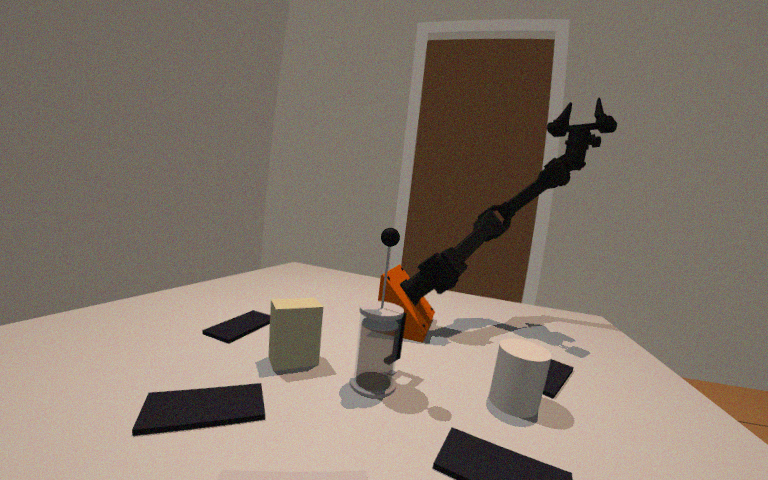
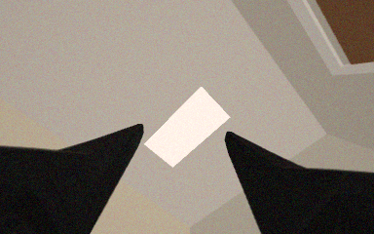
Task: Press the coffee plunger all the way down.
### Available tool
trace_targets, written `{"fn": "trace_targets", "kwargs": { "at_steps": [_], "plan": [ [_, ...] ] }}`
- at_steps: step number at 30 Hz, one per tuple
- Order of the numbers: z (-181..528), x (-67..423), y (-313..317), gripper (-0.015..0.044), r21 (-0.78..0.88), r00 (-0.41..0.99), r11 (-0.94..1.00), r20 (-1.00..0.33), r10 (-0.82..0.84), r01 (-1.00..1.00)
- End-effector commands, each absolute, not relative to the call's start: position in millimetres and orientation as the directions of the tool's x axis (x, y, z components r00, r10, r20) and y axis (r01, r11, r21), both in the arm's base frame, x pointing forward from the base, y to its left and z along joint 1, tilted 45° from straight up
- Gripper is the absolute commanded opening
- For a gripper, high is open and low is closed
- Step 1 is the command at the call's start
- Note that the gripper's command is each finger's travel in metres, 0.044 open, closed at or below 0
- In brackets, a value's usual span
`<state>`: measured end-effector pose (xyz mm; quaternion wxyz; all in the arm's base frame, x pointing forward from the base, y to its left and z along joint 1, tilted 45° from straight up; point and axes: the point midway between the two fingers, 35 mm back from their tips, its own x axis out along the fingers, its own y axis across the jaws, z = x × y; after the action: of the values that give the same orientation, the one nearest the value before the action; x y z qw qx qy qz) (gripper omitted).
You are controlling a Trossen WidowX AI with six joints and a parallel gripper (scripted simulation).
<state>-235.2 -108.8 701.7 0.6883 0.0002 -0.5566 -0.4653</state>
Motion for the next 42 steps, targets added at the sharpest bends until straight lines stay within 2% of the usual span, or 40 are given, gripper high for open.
{"fn": "trace_targets", "kwargs": {
  "at_steps": [1,2,12,26,33,42],
  "plan": [
    [702.0,-234.3,-108.2,0.0426,0.516,-0.051,0.568,0.767,-0.639,0.642],
    [703.6,-230.8,-106.4,0.0440,0.505,-0.046,0.568,0.772,-0.634,0.649],
    [716.0,-187.9,-88.1,0.0440,0.388,0.024,0.567,0.811,-0.584,0.726],
    [727.8,-103.8,-66.6,0.0440,0.207,0.171,0.609,0.847,-0.503,0.765],
    [724.6,-42.1,-57.3,0.0440,0.041,0.302,0.603,0.837,-0.456,0.797],
    [692.3,93.2,-57.3,0.0440,-0.309,0.595,0.594,0.712,-0.374,0.743]
  ]
}}
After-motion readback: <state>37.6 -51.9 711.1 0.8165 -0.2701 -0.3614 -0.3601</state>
